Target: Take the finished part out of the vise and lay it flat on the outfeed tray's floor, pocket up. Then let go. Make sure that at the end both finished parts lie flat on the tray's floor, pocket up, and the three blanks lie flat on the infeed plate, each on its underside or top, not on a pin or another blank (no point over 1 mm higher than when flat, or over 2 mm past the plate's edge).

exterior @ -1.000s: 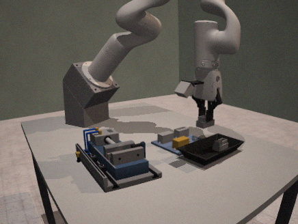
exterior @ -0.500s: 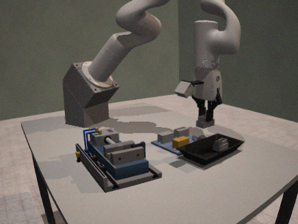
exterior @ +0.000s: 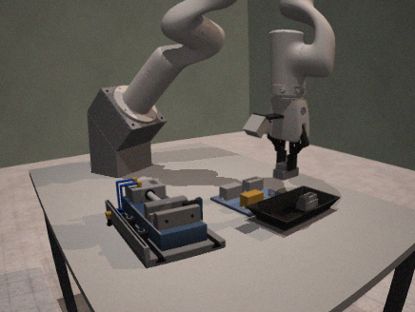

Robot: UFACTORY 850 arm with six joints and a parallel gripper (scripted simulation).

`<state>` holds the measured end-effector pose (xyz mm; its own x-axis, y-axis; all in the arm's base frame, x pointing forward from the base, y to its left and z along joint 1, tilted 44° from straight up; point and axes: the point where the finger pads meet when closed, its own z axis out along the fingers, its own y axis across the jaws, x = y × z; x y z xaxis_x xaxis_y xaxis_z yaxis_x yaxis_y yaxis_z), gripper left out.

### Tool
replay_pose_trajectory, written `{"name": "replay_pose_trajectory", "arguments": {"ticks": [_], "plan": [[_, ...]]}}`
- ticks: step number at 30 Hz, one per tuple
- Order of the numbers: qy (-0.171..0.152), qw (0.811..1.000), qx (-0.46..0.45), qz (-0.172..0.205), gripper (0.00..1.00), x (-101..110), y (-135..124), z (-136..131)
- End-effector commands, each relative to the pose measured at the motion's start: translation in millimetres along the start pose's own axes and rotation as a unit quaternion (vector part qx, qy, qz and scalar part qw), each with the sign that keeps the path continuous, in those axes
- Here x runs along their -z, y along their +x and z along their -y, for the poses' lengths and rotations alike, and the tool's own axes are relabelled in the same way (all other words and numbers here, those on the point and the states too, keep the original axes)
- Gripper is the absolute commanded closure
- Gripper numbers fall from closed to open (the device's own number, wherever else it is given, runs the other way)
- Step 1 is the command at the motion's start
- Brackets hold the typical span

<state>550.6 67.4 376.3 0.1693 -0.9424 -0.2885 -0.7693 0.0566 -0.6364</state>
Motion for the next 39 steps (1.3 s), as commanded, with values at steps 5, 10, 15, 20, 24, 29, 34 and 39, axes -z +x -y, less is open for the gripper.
{"name": "replay_pose_trajectory", "arguments": {"ticks": [5, 10, 15, 20, 24, 29, 34, 39], "plan": [[0.001, 1.000, 0.000, 0.000, 1.00, -4.0, -0.1, 0.8], [0.001, 1.000, 0.000, 0.000, 1.00, -9.8, 0.0, 0.8], [0.001, 1.000, 0.000, 0.000, 1.00, -17.2, 0.0, 0.8], [0.001, 1.000, 0.000, 0.000, 1.00, -25.8, 0.0, 0.8], [0.001, 1.000, 0.000, 0.000, 1.00, -29.5, 0.0, 0.8], [0.001, 1.000, 0.000, 0.000, 1.00, -39.2, 0.0, 0.8], [0.001, 1.000, 0.000, 0.000, 1.00, -49.3, 0.0, 0.8], [0.001, 1.000, 0.000, 0.000, 1.00, -55.3, 0.0, 0.9]]}}
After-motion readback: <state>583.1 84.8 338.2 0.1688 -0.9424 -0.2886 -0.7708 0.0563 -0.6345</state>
